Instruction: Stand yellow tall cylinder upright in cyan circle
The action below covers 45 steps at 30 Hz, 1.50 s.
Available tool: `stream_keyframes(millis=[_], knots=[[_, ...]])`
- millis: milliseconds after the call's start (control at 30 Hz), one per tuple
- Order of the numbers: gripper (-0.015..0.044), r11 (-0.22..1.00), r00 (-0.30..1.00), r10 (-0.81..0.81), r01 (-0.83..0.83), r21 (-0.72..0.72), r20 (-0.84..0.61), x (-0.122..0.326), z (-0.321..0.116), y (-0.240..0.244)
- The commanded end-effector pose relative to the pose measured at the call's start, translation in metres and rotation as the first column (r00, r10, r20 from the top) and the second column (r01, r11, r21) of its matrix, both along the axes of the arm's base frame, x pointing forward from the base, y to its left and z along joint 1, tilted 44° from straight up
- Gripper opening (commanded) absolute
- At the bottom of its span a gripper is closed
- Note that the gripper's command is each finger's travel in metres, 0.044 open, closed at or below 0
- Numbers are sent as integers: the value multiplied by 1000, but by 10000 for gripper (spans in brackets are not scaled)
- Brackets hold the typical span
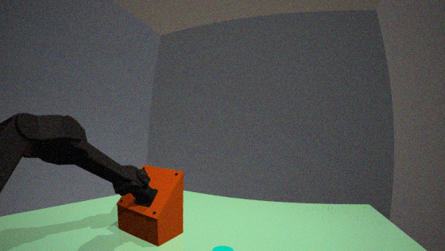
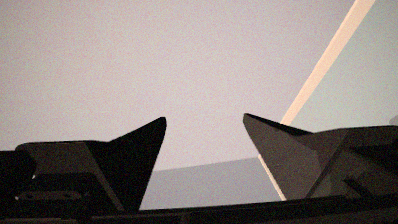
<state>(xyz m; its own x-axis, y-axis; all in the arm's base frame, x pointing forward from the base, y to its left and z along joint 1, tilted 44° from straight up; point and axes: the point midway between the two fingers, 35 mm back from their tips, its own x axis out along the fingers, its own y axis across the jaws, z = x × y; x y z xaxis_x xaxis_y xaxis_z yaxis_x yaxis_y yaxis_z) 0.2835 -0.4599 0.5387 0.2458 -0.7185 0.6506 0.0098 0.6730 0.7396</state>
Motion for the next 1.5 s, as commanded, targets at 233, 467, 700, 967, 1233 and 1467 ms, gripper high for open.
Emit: stream_keyframes(millis=[233,467,700,967,1233,1467], knots=[[309,991,981,-11,37,129,-196,39,-38,11],[309,962,868,35,105,251,-496,84,-100,42],[309,940,635,126,169,296,-762,111,-166,89],[309,938,253,219,211,275,-942,118,-240,153],[309,962,-212,236,186,198,-948,96,-307,222],[309,988,-596,151,87,124,-789,56,-353,277]])
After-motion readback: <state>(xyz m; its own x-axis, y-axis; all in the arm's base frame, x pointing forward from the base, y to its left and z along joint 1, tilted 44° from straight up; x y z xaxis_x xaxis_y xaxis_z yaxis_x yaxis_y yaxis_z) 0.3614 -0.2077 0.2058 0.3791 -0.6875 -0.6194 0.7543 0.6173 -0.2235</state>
